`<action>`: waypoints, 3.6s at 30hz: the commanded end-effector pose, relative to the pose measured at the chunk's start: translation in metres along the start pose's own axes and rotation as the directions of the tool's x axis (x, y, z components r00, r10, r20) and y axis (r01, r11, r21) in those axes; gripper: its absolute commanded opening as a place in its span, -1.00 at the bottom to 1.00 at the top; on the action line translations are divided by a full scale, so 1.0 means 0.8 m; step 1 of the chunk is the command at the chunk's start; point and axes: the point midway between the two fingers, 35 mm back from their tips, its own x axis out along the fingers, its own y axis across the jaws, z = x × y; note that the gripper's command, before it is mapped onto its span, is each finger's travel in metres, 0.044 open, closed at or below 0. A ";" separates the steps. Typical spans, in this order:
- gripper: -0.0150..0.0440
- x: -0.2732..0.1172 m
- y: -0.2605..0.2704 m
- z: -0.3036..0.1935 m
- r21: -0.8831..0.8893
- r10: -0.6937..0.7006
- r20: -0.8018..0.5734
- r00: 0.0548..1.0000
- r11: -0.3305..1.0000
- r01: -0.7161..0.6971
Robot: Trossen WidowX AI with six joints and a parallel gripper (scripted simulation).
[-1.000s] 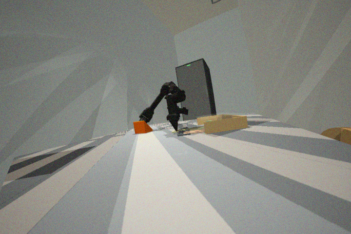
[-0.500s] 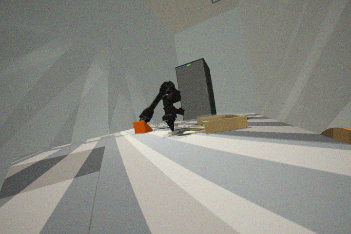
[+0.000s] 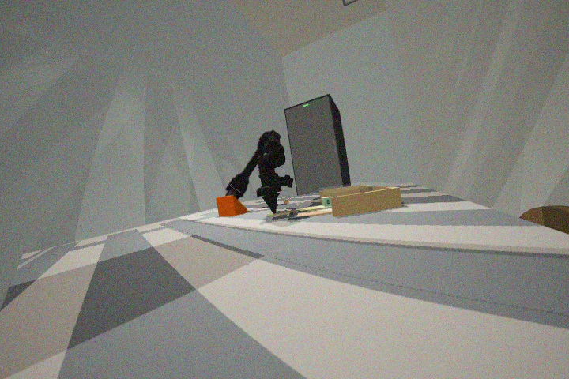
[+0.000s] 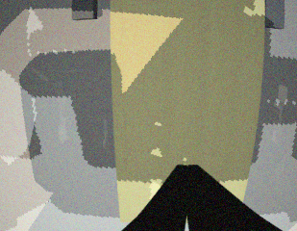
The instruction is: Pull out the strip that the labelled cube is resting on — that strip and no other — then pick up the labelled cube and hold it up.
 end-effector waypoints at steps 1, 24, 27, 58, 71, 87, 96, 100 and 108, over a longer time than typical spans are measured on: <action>-0.49 0.008 0.003 -0.018 0.009 0.010 -0.029 1.000 1.000 -0.010; -0.49 0.006 0.003 -0.060 0.010 0.010 -0.030 0.999 1.000 -0.010; -0.49 0.006 0.003 -0.066 0.010 0.010 -0.030 0.999 1.000 -0.009; -0.40 -0.054 -0.004 -0.067 -0.012 0.008 -0.032 0.999 1.000 -0.008; 0.75 -0.057 0.001 0.000 -0.163 0.009 -0.030 1.000 0.986 -0.014; 1.00 -0.065 0.005 0.067 -0.165 0.009 -0.028 1.000 0.986 -0.014; 1.00 -0.070 0.007 0.106 -0.166 0.009 -0.027 1.000 0.986 -0.014; 1.00 -0.071 0.007 0.123 -0.166 0.009 -0.026 1.000 0.986 -0.014; 1.00 -0.073 0.009 0.157 -0.167 0.010 -0.025 1.000 0.986 -0.014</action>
